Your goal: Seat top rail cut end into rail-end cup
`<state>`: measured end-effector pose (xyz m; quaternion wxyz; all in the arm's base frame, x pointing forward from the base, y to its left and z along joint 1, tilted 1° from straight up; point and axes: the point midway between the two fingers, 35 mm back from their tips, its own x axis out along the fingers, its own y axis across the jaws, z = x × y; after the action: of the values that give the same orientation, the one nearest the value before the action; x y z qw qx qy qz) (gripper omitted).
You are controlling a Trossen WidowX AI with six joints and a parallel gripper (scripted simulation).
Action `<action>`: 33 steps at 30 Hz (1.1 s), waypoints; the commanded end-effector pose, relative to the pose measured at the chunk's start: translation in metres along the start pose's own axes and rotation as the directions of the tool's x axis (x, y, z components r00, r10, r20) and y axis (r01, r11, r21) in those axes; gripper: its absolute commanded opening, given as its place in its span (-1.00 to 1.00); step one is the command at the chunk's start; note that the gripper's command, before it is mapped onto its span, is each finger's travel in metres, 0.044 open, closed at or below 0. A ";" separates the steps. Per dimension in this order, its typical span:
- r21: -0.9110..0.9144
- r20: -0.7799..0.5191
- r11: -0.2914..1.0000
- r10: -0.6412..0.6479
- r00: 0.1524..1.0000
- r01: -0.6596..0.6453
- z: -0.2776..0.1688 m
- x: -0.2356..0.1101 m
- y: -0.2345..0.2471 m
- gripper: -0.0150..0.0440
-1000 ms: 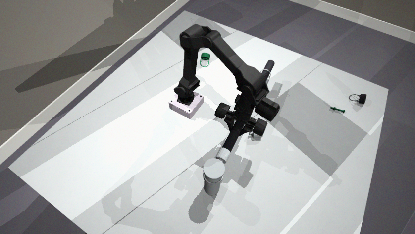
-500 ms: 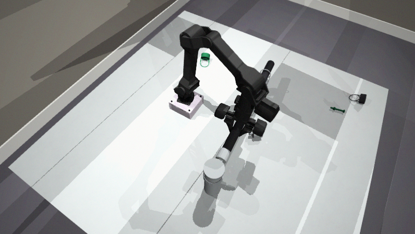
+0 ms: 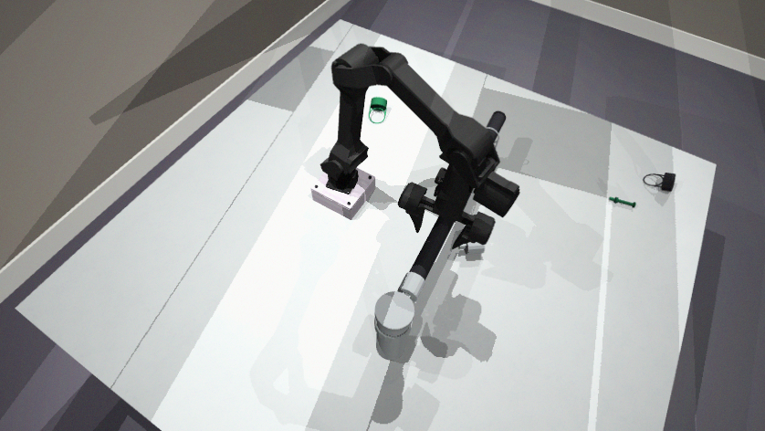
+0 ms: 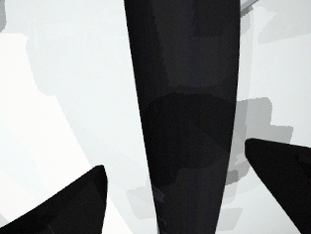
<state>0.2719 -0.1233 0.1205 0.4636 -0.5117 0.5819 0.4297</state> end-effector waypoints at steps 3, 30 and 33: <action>0.000 -0.003 1.000 -0.019 1.000 0.019 0.016 -0.030 -0.001 1.00; -0.007 0.000 1.000 -0.011 1.000 0.011 0.022 -0.082 0.005 1.00; -0.007 0.000 1.000 -0.011 1.000 0.011 0.022 -0.082 0.005 1.00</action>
<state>0.2724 -0.0856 0.1955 0.4628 -0.5171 0.5773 0.4304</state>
